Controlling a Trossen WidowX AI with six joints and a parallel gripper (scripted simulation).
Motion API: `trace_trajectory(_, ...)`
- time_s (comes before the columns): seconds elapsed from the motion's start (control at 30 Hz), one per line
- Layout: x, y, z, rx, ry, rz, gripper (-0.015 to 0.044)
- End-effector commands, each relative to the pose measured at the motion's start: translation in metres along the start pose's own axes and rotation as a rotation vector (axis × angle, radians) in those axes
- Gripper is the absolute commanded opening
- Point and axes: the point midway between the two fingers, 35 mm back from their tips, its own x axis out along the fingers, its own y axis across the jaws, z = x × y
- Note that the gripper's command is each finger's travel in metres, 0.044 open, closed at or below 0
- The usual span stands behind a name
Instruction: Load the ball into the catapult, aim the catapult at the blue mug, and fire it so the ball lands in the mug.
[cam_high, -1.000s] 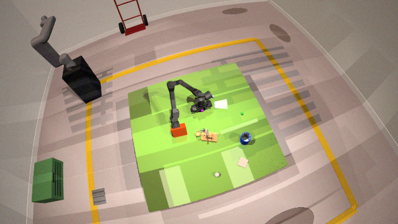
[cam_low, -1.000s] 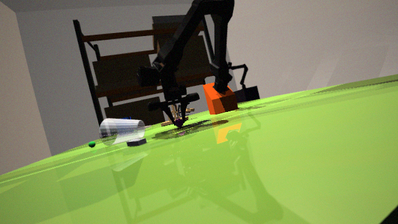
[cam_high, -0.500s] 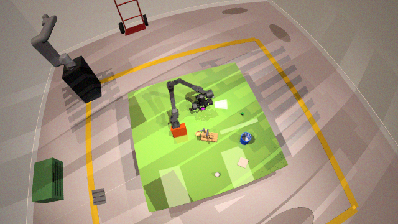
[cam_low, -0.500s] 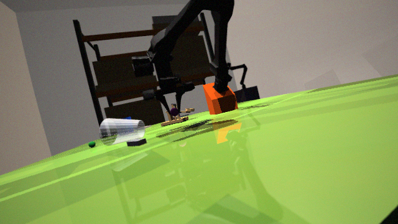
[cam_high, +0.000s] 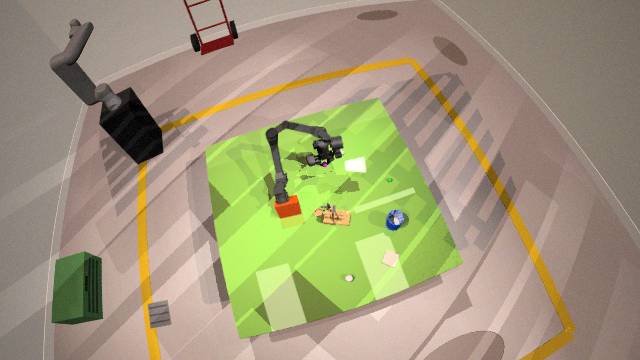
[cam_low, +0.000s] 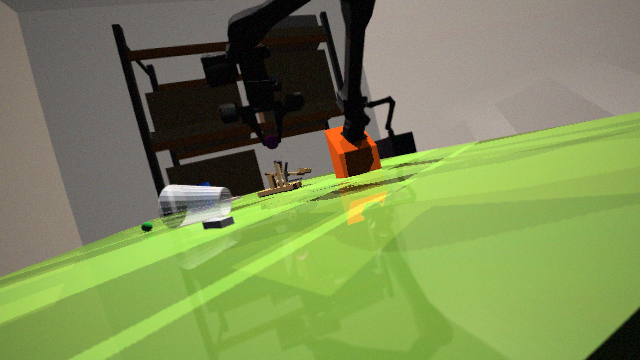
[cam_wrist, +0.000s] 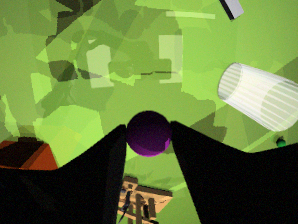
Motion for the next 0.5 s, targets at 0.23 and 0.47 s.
trace_trajectory(0.23,-0.002,-0.001,-0.035,0.251,0.024,0.028,0.0000)
trace_trajectory(0.47,0.002,0.002,-0.068,0.482,0.054,0.053,0.0000)
